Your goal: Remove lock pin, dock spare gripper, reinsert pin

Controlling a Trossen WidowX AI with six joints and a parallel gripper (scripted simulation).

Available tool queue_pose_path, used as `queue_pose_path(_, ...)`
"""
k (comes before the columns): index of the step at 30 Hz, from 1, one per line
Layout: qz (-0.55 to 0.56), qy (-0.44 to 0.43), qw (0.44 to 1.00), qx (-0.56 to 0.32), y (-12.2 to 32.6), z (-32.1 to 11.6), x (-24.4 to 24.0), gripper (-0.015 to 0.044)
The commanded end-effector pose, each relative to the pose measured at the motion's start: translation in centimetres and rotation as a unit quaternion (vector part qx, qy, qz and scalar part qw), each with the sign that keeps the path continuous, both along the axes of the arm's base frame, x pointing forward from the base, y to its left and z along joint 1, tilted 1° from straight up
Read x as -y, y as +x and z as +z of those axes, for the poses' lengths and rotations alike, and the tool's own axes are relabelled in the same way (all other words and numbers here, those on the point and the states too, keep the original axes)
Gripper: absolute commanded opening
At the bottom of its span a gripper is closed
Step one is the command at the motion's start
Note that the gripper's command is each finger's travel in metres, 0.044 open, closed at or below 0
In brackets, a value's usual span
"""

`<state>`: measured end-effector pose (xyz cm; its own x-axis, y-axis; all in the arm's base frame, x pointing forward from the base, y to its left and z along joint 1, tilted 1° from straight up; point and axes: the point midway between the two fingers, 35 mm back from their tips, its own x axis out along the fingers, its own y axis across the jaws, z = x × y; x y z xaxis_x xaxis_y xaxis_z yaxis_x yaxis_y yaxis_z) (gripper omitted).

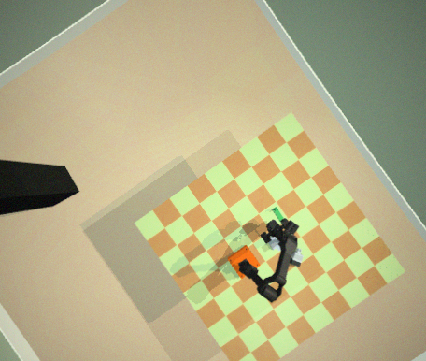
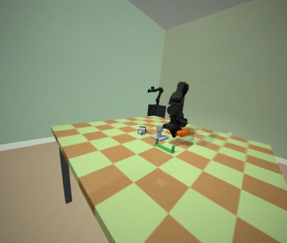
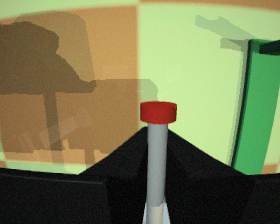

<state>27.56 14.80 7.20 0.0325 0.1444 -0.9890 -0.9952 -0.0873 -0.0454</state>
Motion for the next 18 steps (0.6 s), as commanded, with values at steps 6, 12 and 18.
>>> queue_pose_path(6, -0.002, 0.001, 1.000, 0.000, 0.1, 0.1, -0.7, 0.0000)
queue_pose_path(12, -0.002, 0.000, 1.000, -0.002, 0.0, 0.2, -1.3, 0.0000)
queue_pose_path(18, -0.003, 0.000, 1.000, -0.004, 0.0, 0.2, -1.7, 0.0000)
